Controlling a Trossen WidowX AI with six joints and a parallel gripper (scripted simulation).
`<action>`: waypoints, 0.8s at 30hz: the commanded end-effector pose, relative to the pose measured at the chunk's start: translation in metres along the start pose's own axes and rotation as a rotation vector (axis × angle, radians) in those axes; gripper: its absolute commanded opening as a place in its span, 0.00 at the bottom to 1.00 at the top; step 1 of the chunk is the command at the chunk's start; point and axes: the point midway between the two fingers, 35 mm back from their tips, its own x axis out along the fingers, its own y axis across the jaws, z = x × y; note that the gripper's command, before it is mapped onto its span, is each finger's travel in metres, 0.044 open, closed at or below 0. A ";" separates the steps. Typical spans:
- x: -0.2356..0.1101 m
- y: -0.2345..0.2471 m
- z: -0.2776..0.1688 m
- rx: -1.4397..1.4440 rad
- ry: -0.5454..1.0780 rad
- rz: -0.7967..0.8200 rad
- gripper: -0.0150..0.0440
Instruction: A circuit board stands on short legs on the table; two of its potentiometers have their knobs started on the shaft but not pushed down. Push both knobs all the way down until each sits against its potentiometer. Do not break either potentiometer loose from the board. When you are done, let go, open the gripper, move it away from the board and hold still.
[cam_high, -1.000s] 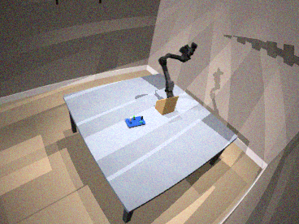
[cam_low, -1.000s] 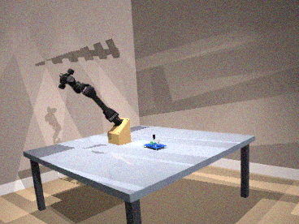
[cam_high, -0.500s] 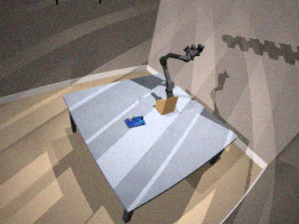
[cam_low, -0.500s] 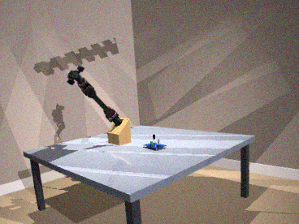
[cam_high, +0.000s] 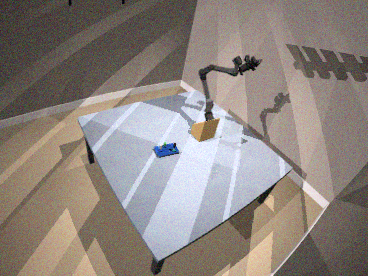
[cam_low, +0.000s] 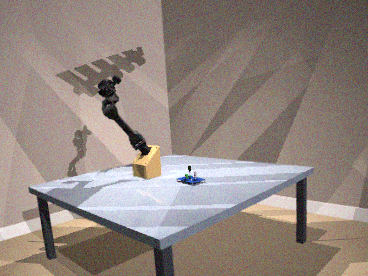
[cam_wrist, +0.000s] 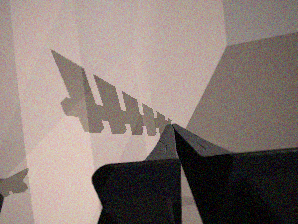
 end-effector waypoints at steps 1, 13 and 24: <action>0.003 -0.032 -0.026 0.035 0.078 -0.077 0.25; -0.010 -0.124 -0.085 0.095 0.243 -0.278 0.25; -0.047 -0.218 -0.144 0.236 0.393 -0.540 0.25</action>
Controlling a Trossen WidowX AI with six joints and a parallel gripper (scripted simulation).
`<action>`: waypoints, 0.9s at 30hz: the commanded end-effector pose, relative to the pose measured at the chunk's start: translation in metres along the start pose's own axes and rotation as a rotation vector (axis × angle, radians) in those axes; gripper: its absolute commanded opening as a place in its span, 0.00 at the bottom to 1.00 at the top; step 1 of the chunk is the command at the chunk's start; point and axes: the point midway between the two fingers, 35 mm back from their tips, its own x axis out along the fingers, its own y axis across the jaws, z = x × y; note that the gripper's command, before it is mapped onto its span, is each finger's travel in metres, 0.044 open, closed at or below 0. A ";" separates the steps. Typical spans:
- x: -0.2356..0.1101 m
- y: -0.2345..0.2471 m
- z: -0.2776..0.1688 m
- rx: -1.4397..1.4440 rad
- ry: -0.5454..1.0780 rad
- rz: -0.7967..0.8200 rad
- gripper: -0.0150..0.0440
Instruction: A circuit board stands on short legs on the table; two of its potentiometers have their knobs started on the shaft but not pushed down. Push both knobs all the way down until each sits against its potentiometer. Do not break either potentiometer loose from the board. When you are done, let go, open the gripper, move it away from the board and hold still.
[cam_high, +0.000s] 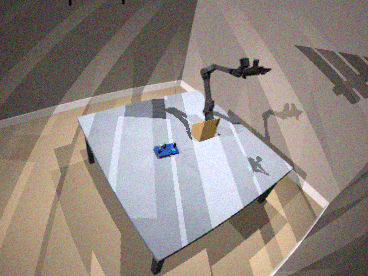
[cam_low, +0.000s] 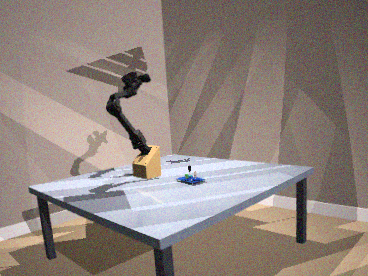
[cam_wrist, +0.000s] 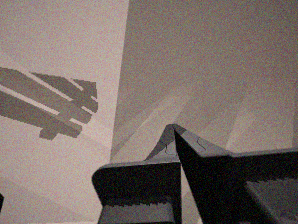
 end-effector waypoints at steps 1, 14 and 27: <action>0.006 -0.035 -0.013 0.058 0.041 -0.086 0.25; 0.004 -0.155 -0.060 0.251 0.185 -0.390 0.25; -0.038 -0.264 -0.115 0.440 0.308 -0.695 0.25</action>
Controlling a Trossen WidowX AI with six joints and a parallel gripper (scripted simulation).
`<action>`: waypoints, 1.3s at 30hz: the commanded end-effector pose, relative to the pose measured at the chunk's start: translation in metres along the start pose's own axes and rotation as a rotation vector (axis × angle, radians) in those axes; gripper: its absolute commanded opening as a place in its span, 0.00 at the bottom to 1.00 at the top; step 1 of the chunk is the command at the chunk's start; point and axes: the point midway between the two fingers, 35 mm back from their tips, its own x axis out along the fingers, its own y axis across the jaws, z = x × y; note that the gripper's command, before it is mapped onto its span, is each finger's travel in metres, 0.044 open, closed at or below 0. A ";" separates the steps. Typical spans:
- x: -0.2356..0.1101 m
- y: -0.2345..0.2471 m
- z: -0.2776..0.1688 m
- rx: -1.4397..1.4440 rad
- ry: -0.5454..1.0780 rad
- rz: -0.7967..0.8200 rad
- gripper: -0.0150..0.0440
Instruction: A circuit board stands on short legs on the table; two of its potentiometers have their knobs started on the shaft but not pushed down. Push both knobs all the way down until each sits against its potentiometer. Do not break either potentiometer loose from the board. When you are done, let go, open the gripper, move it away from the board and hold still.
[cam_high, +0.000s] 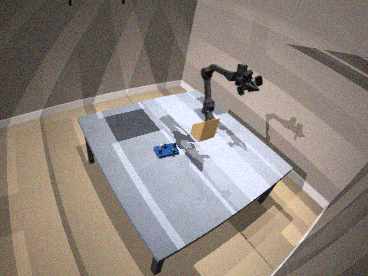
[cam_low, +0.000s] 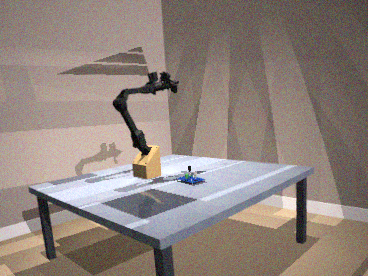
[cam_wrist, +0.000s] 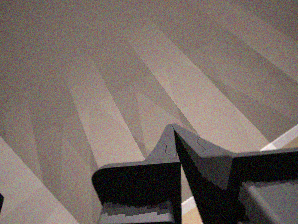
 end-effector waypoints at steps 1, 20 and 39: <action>0.008 -0.033 -0.004 0.054 0.028 -0.087 0.25; 0.014 -0.199 -0.017 0.364 0.114 -0.495 0.25; -0.034 -0.356 -0.065 0.756 0.186 -0.991 0.25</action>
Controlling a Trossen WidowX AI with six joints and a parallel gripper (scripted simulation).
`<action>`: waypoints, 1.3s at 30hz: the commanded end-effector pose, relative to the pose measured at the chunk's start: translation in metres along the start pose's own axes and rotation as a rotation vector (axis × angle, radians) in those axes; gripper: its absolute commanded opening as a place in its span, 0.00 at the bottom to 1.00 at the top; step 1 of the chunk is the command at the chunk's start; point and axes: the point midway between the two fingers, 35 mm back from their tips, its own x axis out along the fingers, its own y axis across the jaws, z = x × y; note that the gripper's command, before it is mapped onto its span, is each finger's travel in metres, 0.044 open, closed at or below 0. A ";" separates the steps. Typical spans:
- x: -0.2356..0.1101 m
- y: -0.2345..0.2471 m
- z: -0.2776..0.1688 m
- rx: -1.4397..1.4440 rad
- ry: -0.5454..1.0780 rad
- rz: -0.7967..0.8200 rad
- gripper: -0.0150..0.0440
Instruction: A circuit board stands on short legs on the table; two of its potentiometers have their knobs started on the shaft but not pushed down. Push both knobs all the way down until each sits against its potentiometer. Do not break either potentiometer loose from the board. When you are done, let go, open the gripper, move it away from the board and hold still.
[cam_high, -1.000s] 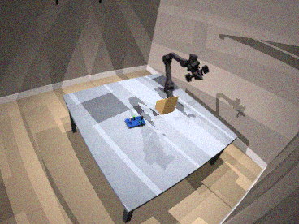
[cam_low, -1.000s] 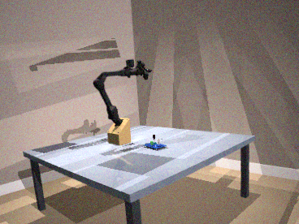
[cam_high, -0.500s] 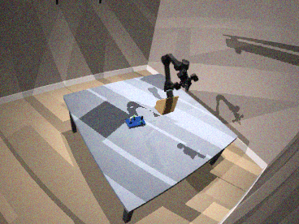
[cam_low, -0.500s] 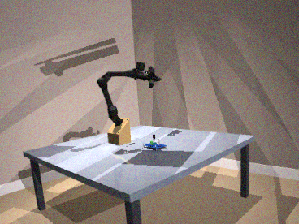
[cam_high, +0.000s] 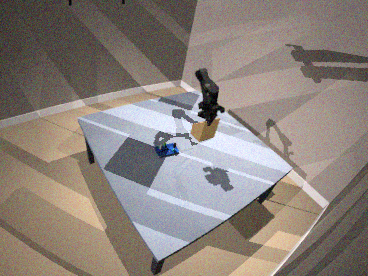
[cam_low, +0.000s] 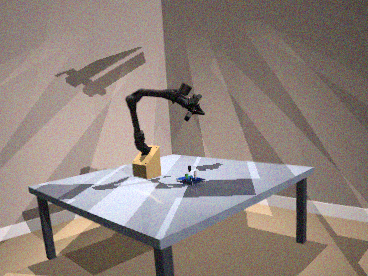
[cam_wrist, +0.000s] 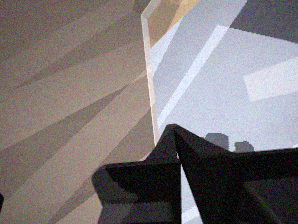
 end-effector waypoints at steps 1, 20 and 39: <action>0.013 -0.027 0.011 0.083 0.005 -0.096 0.25; 0.053 -0.183 0.040 0.485 0.045 -0.599 0.25; 0.049 -0.297 0.036 0.737 0.057 -0.982 0.25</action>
